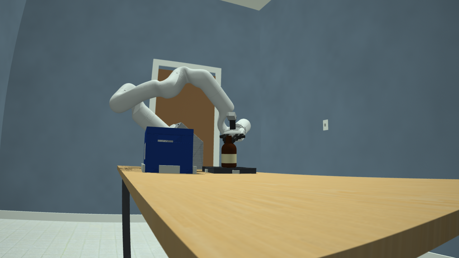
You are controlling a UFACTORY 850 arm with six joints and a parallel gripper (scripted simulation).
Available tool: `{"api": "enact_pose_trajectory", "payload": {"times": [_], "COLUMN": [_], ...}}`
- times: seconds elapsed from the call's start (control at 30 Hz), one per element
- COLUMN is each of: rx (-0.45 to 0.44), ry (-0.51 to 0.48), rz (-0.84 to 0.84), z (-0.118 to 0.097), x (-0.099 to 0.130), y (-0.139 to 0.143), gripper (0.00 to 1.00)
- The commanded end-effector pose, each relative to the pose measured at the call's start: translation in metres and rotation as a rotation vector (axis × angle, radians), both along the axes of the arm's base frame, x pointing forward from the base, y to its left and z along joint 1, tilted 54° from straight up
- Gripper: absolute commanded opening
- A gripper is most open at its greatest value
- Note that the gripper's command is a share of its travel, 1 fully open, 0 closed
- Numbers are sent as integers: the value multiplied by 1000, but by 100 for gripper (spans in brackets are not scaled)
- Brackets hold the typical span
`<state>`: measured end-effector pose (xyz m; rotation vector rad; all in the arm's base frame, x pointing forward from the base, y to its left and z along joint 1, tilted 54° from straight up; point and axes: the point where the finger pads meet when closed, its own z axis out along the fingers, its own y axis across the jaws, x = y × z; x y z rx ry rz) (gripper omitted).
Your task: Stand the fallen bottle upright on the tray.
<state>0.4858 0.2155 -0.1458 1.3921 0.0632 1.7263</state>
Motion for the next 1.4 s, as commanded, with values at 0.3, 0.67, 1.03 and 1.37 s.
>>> {"api": "enact_pose_trajectory", "payload": {"times": [0.3,0.67,1.03,1.37], "rx": [1,1,1,1], "ry": [-2,-2,-2,-2], "rz": [1,1,1,1], "z": [-5,-8,-8,-8], "x": [3,4,4,4], "y": [-7,-10,-11,-11], "gripper": [0,0,0,0]}}
